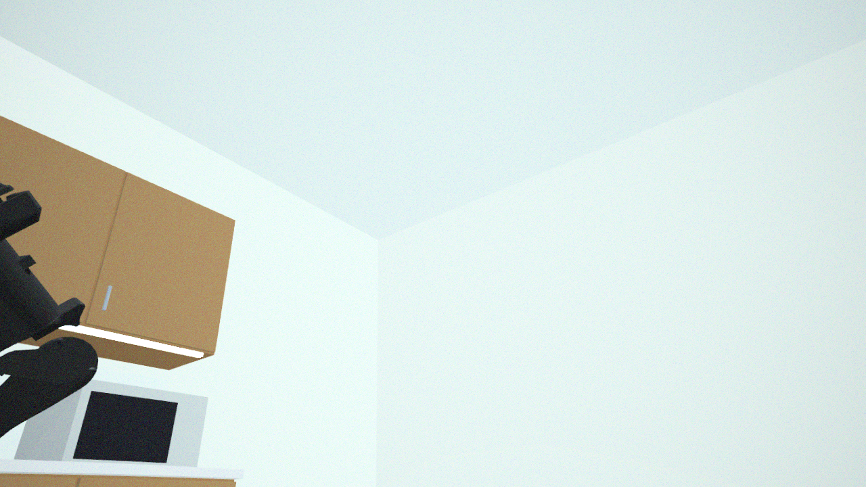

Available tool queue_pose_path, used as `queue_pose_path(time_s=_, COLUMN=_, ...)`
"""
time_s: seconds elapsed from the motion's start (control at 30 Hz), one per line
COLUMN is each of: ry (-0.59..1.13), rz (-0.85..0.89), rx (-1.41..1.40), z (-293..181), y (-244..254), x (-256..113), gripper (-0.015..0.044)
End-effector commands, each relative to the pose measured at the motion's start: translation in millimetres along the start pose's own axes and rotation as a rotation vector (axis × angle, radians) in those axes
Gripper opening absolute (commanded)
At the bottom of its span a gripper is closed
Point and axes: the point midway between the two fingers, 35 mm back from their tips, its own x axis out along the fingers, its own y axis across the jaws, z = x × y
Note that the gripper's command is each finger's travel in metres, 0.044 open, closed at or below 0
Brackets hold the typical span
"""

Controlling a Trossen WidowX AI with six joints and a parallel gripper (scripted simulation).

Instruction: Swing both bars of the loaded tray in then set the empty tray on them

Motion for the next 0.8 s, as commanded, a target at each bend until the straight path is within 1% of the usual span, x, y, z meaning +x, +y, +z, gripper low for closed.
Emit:
queue_pose_path(time_s=0.0, ry=0.000, rz=0.000, rx=0.000, z=0, y=0, x=0, gripper=0.0374)
queue_pose_path(time_s=0.23, ry=0.004, rz=-0.004, rx=-0.010, z=-2, y=-1, x=0, gripper=0.0190)
queue_pose_path(time_s=0.37, ry=0.093, rz=-0.075, rx=-0.171, z=-33, y=-25, x=3, gripper=0.0086)
queue_pose_path(time_s=0.57, ry=0.277, rz=-0.211, rx=-0.369, z=-88, y=-73, x=7, gripper=0.0086)
queue_pose_path(time_s=0.77, ry=0.519, rz=-0.427, rx=-0.651, z=-140, y=-162, x=-9, gripper=0.0086)
